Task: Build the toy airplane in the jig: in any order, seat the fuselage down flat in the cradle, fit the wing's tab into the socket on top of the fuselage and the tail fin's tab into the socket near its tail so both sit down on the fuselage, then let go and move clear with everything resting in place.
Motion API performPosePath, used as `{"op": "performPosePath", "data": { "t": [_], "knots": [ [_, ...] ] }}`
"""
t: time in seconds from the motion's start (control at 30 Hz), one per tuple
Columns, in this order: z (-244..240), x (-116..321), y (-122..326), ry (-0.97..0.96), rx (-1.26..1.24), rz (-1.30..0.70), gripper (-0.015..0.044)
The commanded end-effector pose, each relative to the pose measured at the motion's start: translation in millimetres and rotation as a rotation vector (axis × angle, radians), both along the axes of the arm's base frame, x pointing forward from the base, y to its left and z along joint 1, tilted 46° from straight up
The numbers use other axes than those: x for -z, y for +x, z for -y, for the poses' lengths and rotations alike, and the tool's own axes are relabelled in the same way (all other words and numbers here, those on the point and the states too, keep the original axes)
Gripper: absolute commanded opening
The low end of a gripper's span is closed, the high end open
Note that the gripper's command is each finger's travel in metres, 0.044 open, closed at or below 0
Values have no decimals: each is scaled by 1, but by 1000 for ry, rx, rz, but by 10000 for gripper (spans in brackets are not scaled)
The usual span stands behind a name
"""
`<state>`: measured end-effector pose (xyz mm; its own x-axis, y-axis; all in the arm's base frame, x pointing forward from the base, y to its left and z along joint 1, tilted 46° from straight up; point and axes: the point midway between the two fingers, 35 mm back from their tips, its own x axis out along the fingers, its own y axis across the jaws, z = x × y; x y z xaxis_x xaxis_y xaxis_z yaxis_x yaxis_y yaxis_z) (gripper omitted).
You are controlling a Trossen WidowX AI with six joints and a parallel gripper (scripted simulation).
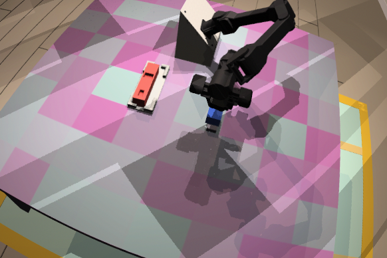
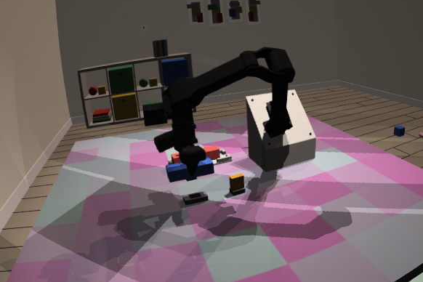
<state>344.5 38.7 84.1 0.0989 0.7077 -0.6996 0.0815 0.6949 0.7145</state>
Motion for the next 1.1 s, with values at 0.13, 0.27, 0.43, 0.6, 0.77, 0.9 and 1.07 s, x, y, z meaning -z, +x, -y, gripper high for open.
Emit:
{"op": "performPosePath", "data": {
  "t": [0.13, 0.27, 0.43, 0.6, 0.77, 0.9, 1.07],
  "knots": [
    [20, -22, -4, -3, 2, 13, 0],
    [29, -31, -7, -1, 2, 14, 0],
    [36, -40, -11, 3, 2, 15, 0],
    [39, -36, -10, 3, 19, -1, 0],
    [50, -24, -10, 4, 76, -56, 0],
    [58, -14, -11, 5, 122, -99, 0],
    [69, -1, -12, 7, 179, -154, 0]
  ]
}}
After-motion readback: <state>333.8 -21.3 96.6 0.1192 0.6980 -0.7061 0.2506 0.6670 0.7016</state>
